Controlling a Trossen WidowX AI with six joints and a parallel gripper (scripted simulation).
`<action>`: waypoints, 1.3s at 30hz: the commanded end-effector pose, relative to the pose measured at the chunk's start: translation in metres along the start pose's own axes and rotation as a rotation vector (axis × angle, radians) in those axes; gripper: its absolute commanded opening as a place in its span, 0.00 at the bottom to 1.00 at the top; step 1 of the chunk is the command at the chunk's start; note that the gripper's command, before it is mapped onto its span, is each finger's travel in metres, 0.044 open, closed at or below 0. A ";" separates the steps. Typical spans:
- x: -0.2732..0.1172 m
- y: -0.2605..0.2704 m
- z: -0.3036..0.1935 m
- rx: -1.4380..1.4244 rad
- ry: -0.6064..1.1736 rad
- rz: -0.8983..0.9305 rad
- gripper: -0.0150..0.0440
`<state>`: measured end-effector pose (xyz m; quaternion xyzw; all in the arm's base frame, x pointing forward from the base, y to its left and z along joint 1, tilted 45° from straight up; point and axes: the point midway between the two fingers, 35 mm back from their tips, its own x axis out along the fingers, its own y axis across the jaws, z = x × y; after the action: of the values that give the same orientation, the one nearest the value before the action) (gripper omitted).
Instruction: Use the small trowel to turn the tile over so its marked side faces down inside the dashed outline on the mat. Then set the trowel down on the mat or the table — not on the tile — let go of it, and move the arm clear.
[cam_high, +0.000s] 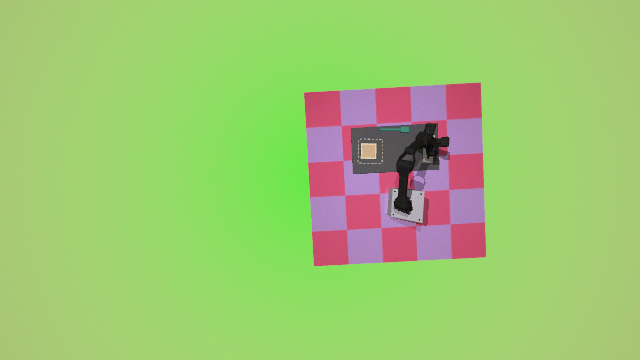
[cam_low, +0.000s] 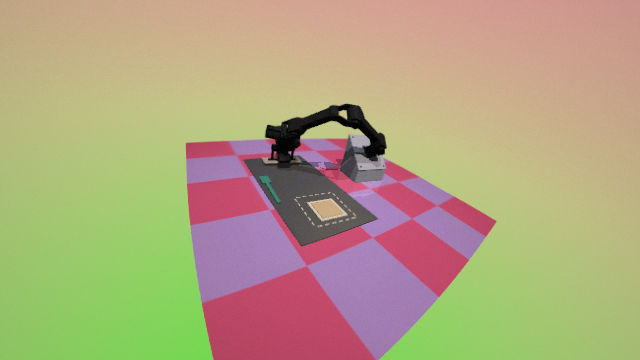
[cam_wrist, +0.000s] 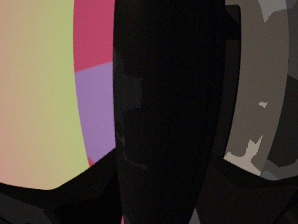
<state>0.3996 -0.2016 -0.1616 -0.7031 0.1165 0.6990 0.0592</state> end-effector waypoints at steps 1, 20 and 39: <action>0.005 -0.003 0.000 0.006 0.001 0.011 0.25; 0.011 -0.010 0.000 0.006 0.001 0.011 0.76; -0.046 -0.011 0.000 0.001 0.000 0.008 0.76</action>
<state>0.4018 -0.1907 -0.1393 -0.7013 0.1193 0.7005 0.0573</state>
